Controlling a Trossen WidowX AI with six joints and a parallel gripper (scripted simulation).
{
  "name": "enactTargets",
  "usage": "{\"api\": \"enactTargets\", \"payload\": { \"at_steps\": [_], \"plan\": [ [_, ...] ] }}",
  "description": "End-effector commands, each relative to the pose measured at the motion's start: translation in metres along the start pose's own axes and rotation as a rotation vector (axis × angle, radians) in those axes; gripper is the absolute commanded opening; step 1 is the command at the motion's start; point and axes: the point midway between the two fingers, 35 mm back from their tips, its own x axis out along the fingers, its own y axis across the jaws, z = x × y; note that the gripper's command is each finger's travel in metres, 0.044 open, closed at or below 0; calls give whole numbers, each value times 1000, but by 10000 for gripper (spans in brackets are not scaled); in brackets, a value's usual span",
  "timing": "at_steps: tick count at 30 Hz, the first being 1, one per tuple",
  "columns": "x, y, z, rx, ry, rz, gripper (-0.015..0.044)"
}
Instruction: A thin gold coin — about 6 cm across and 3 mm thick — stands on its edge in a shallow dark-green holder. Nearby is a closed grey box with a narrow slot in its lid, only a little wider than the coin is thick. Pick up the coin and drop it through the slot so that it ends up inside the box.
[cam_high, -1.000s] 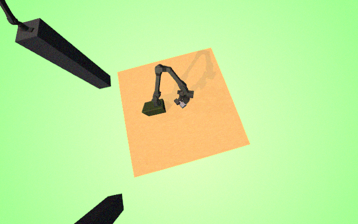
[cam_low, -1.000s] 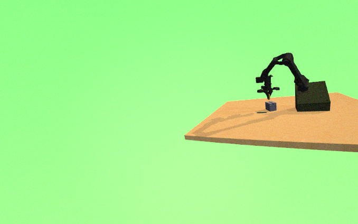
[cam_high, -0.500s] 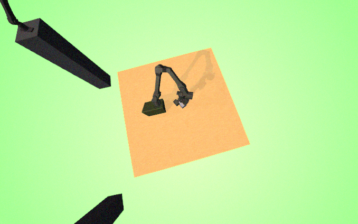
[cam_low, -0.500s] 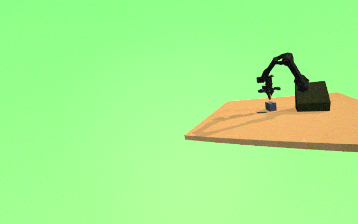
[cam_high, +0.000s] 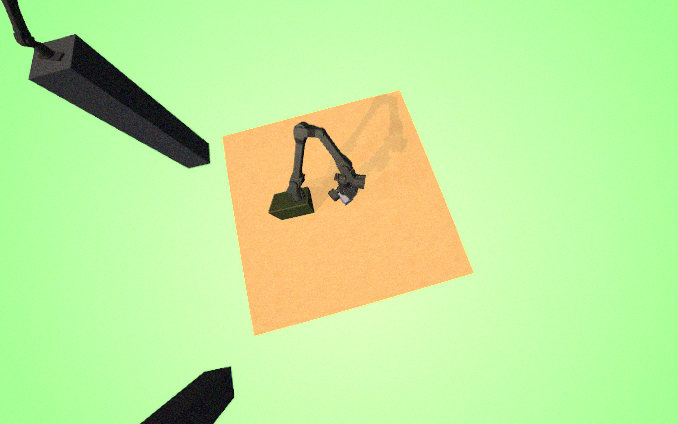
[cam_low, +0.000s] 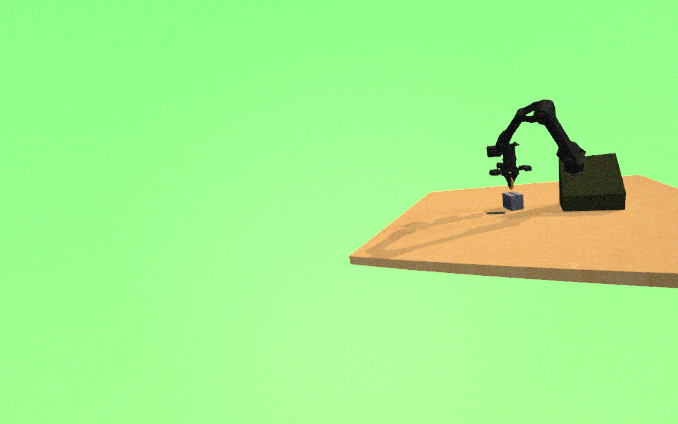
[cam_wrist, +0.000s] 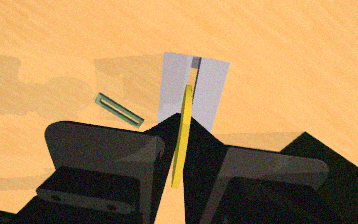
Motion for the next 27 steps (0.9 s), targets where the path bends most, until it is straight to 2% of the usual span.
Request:
{"api": "enactTargets", "payload": {
  "at_steps": [1, 27],
  "plan": [
    [4, -4, 0, 18, 6, -7, 0],
    [2, -5, -2, 5, 8, -5, 0]
  ]
}}
